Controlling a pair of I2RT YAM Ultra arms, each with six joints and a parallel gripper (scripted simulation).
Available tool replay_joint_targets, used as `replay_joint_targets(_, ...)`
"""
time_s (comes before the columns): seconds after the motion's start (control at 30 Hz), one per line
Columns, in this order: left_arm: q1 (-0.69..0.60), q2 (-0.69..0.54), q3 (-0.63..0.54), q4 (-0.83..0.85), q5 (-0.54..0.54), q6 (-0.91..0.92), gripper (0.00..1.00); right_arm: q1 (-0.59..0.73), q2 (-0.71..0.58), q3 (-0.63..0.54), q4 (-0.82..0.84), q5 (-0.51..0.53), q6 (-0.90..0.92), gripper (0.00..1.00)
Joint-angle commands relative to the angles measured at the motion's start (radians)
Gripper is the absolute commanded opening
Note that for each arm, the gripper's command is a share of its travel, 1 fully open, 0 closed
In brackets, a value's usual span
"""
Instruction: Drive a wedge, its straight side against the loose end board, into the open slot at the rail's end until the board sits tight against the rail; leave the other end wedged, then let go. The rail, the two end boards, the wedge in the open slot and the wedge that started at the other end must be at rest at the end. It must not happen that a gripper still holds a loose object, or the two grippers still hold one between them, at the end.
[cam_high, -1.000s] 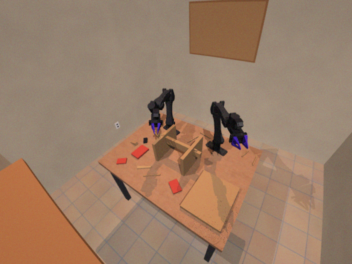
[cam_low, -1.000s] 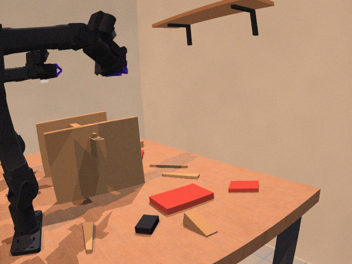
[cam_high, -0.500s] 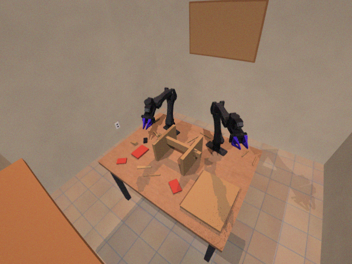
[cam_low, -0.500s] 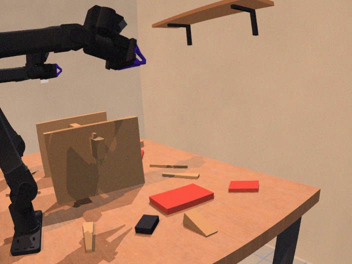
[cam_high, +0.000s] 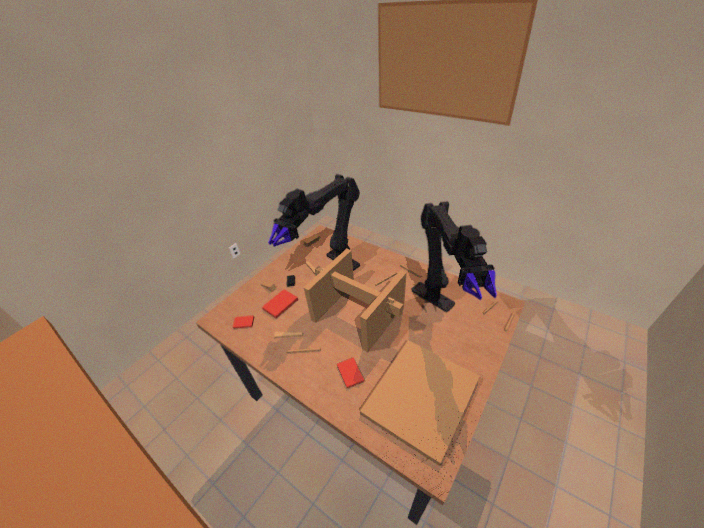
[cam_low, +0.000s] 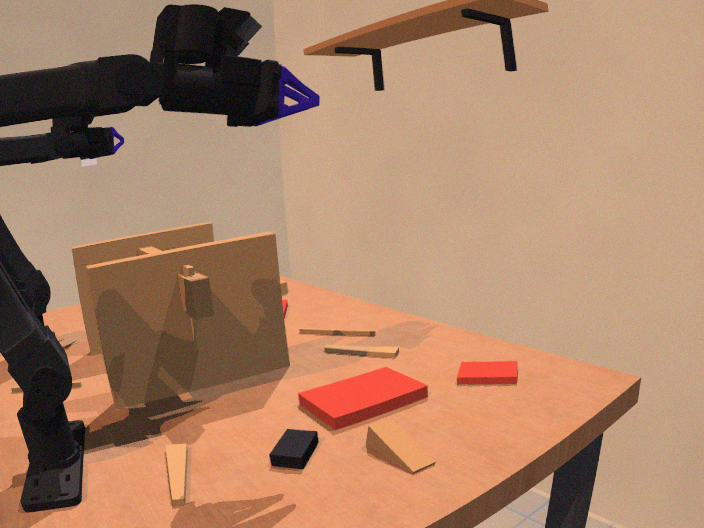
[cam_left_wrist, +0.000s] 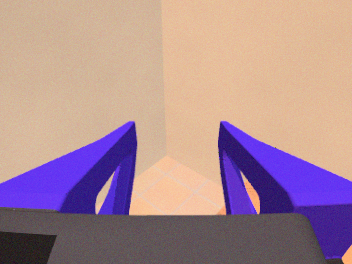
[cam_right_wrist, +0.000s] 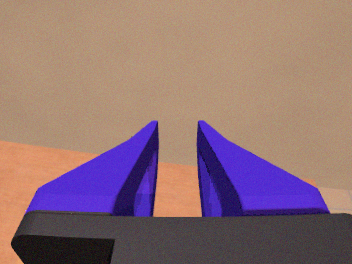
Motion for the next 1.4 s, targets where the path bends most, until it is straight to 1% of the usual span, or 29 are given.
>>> replay_joint_targets(0.0,-0.006,0.008,0.030,-0.013,0.001,-0.007,0.43,-0.046,-0.064,-0.026,0.105,0.051,0.051,0.20)
replay_joint_targets(0.13,-0.006,0.008,0.030,-0.013,0.001,-0.007,0.43,-0.101,-0.102,-0.071,0.158,0.087,0.085,0.20)
replay_joint_targets(0.23,-0.006,0.008,0.030,-0.013,0.001,-0.007,0.43,-0.117,-0.109,-0.068,0.177,0.095,0.095,0.20)
replay_joint_targets(0.33,-0.006,0.008,0.030,-0.013,0.001,-0.007,0.43,-0.148,-0.127,-0.111,0.205,0.110,0.110,0.20)
replay_joint_targets(0.43,-0.006,0.008,0.030,-0.013,0.001,-0.007,0.43,-0.167,-0.140,-0.110,0.210,0.114,0.113,0.20)
replay_joint_targets(0.53,-0.006,0.008,0.030,-0.013,0.001,-0.007,0.43,-0.166,-0.148,-0.074,0.198,0.096,0.093,0.20)
replay_joint_targets(0.77,-0.006,0.008,0.030,-0.013,0.001,-0.007,0.43,-0.153,-0.141,-0.080,0.196,0.102,0.095,0.20)
replay_joint_targets(0.83,-0.006,0.008,0.030,-0.013,0.001,-0.007,0.43,-0.143,-0.106,-0.109,0.193,0.106,0.096,0.20)
replay_joint_targets(0.9,-0.006,0.008,0.030,-0.013,0.001,-0.007,0.43,-0.156,-0.119,-0.108,0.193,0.103,0.096,0.20)
replay_joint_targets(0.93,-0.006,0.008,0.030,-0.013,0.001,-0.007,0.43,-0.151,-0.098,-0.140,0.188,0.106,0.097,0.20)
replay_joint_targets(1.0,-0.006,0.008,0.030,-0.013,0.001,-0.007,0.43,-0.151,-0.113,-0.087,0.191,0.105,0.097,0.20)
replay_joint_targets(1.1,-0.006,0.008,0.030,-0.013,0.001,-0.007,0.43,-0.147,-0.143,-0.093,0.187,0.106,0.099,0.20)
replay_joint_targets(1.2,-0.006,0.008,0.030,-0.013,0.001,-0.007,0.43,-0.148,-0.141,-0.106,0.184,0.107,0.100,0.20)
replay_joint_targets(1.23,-0.006,0.008,0.030,-0.013,0.001,-0.007,0.43,-0.153,-0.136,-0.118,0.158,0.108,0.101,0.20)
replay_joint_targets(1.37,-0.006,0.008,0.030,-0.013,0.001,-0.007,0.43,-0.156,-0.122,-0.113,0.180,0.105,0.100,0.20)
